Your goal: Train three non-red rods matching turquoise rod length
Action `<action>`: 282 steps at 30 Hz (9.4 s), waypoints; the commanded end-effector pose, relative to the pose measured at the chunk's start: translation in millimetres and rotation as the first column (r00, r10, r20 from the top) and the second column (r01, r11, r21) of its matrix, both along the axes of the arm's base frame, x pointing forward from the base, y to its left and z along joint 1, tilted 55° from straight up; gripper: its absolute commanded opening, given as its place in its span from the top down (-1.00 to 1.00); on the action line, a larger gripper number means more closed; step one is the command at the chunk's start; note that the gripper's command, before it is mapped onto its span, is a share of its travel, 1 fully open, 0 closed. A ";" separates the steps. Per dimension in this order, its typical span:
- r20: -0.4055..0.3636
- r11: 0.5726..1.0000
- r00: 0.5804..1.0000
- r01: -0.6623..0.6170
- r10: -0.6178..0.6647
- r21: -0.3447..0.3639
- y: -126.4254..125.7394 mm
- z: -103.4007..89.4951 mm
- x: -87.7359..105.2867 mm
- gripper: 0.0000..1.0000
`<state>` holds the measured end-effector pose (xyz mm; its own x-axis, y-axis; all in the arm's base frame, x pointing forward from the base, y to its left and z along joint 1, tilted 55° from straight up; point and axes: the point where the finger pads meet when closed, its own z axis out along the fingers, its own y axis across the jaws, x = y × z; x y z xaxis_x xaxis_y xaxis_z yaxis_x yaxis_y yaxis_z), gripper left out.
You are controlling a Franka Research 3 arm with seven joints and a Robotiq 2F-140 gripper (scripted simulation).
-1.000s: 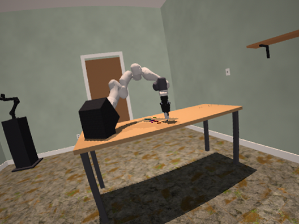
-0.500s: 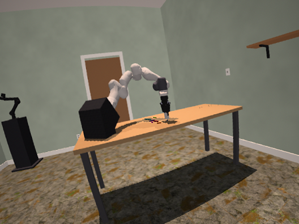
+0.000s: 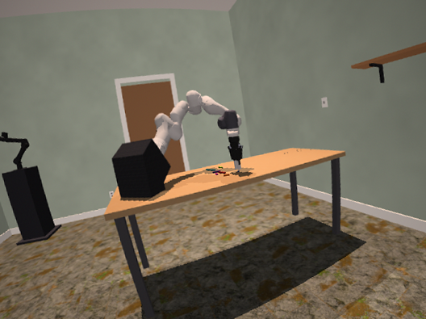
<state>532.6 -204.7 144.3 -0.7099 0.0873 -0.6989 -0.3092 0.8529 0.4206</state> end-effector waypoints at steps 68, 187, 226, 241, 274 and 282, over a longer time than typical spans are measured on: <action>0.002 1.000 1.000 0.000 0.000 -0.004 7.9 -10.2 11.4 0.71; -0.301 0.904 0.922 0.329 -0.245 0.272 15.7 73.6 -59.6 0.94; -0.301 0.904 0.922 0.329 -0.245 0.272 56.0 30.1 -10.4 0.94; -0.301 0.904 0.922 0.329 -0.245 0.272 56.0 30.1 -10.4 0.94; -0.295 0.908 0.924 0.323 -0.242 0.268 56.5 30.9 -10.0 0.94; -0.295 0.908 0.924 0.323 -0.242 0.268 56.5 30.9 -10.0 0.94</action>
